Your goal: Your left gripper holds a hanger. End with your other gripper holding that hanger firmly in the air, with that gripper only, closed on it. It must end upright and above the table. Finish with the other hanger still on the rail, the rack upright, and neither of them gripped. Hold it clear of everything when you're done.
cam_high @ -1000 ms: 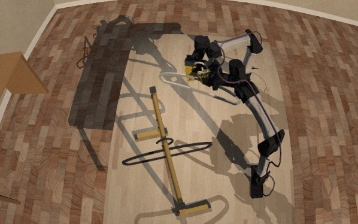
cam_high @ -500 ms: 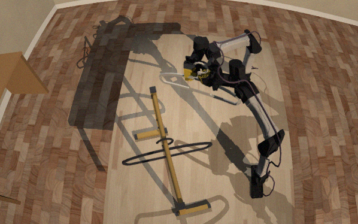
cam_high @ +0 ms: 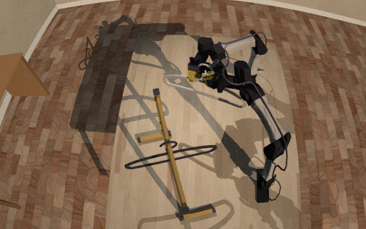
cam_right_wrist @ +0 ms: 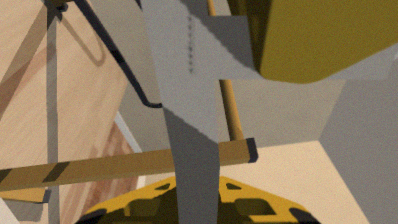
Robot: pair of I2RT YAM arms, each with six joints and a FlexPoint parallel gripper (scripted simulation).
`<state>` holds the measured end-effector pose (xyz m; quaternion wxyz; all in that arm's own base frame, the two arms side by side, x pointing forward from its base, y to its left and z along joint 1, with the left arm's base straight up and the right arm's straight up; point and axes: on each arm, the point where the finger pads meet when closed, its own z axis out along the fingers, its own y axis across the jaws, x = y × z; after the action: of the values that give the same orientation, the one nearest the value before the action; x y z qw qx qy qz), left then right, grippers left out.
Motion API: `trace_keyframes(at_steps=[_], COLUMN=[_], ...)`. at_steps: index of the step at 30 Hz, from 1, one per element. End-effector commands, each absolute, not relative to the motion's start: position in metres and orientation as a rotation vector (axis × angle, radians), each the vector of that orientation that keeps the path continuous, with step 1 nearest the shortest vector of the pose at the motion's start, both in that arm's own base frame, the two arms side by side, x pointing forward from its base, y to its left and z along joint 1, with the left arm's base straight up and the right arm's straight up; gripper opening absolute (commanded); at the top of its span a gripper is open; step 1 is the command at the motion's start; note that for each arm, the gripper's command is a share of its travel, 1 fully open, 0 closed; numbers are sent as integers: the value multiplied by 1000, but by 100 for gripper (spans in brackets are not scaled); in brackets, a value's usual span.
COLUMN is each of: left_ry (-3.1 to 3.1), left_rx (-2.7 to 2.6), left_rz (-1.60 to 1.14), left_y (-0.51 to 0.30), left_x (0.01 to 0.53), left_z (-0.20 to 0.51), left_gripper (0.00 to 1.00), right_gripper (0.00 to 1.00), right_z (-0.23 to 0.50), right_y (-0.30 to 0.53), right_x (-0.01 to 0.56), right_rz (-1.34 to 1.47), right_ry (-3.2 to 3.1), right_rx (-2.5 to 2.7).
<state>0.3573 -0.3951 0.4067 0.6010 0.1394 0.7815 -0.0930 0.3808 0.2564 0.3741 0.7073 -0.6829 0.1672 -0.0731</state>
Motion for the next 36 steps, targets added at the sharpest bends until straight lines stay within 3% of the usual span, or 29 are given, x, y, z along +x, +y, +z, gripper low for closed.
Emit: trace_keyframes(at_steps=[1, 8, 10, 11, 36], left_ry=[1782, 1797, 1797, 1797, 1804], left_rx=[296, 310, 310, 310, 308], left_rz=[-244, -228, -228, -228, -222], left_y=[-394, -393, -393, -393, -352], left_x=[357, 356, 356, 356, 251], left_z=[419, 415, 415, 415, 442], left_gripper=[0, 0, 22, 28, 28], right_gripper=[0, 0, 0, 0, 0], right_z=[383, 383, 383, 383, 383], right_y=[256, 256, 256, 256, 256], right_x=[381, 381, 381, 381, 381], right_rz=[-180, -180, -180, -180, -180], right_ry=[356, 356, 356, 356, 356], right_rx=[-1507, -1507, -1507, -1507, -1507])
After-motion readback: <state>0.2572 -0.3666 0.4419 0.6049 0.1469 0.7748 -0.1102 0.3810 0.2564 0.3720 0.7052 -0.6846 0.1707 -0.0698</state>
